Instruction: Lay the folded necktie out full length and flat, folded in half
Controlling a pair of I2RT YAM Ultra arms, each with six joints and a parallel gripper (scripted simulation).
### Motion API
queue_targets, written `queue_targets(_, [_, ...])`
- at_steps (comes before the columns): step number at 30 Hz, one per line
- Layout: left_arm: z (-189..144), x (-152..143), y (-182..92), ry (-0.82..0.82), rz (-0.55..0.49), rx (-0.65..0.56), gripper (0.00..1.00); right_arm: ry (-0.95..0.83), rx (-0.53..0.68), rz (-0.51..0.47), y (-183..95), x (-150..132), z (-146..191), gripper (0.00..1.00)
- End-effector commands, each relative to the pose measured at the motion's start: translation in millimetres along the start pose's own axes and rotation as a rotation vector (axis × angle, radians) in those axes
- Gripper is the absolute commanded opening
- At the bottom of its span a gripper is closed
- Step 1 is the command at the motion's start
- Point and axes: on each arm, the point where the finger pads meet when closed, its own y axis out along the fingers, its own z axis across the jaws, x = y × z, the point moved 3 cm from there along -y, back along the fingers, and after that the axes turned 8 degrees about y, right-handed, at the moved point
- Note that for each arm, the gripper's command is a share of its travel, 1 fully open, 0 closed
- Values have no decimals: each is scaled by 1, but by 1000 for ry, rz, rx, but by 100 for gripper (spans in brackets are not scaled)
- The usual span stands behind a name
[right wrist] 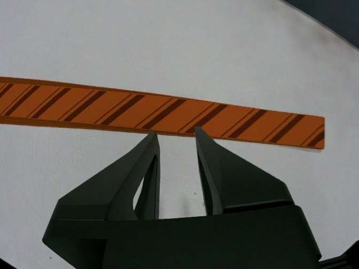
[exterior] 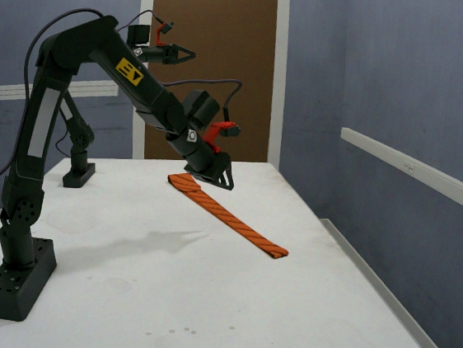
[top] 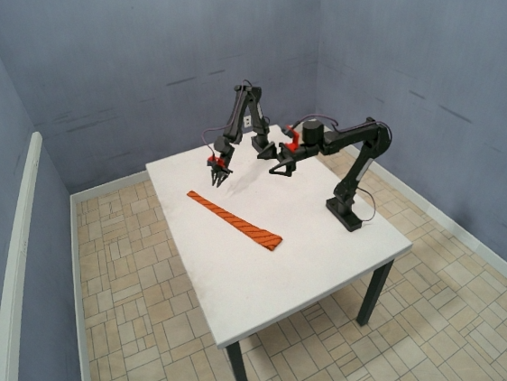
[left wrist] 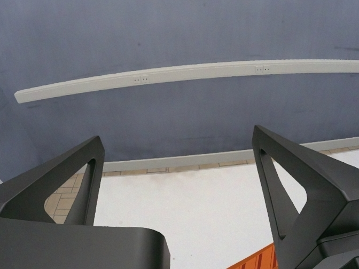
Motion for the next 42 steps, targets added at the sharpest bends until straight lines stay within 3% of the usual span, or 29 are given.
queue_targets(1, [0,0,0,0,0,0,100,-10,56,8,10,13,22,23])
queue_targets(21, [0,0,0,0,0,0,100,-47,115,101,54,3,51,4])
queue_targets(42, [0,0,0,0,0,0,100,-47,115,101,53,4,52,4])
